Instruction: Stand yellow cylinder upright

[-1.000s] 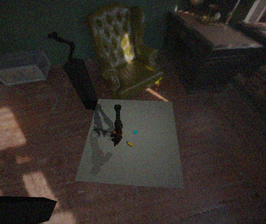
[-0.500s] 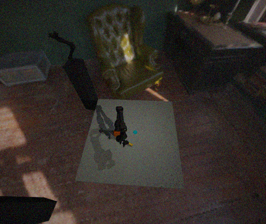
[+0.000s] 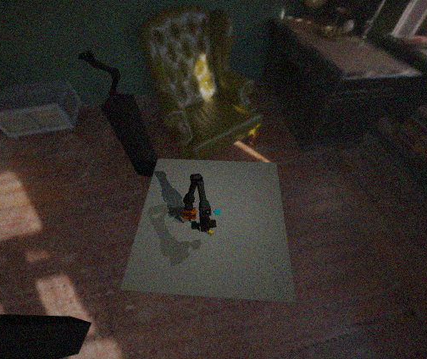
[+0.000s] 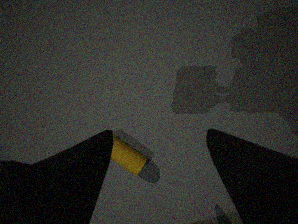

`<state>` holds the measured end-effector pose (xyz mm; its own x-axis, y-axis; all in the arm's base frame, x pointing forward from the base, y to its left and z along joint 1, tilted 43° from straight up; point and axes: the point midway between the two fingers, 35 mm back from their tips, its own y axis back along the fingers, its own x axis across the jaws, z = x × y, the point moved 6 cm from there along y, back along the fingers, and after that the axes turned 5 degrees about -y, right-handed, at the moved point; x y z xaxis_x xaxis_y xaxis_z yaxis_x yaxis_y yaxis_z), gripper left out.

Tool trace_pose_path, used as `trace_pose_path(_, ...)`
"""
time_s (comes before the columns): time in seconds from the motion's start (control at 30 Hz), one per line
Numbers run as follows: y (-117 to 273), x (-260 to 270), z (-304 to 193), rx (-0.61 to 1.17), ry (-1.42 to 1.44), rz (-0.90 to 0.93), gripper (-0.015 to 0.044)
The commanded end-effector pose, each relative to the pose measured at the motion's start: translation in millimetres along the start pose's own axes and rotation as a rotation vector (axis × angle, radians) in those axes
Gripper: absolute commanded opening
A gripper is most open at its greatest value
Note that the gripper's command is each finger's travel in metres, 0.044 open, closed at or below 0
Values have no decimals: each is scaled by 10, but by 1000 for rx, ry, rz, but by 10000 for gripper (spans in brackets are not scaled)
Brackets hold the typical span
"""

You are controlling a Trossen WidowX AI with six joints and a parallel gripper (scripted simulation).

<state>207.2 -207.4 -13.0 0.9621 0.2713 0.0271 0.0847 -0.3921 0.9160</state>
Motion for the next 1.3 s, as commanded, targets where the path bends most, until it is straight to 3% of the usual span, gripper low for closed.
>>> trace_pose_path(0.0, -257, 505, -247, 275, 887, 158, 309)
trace_pose_path(0.67, -294, 530, -267, 285, 931, 171, 309)
trace_pose_path(0.9, -1231, 565, -578, 287, 932, 174, 309)
trace_pose_path(1.07, -1318, 554, -622, 288, 933, 175, 309)
trace_pose_path(1.27, -1318, 554, -622, 288, 933, 175, 152)
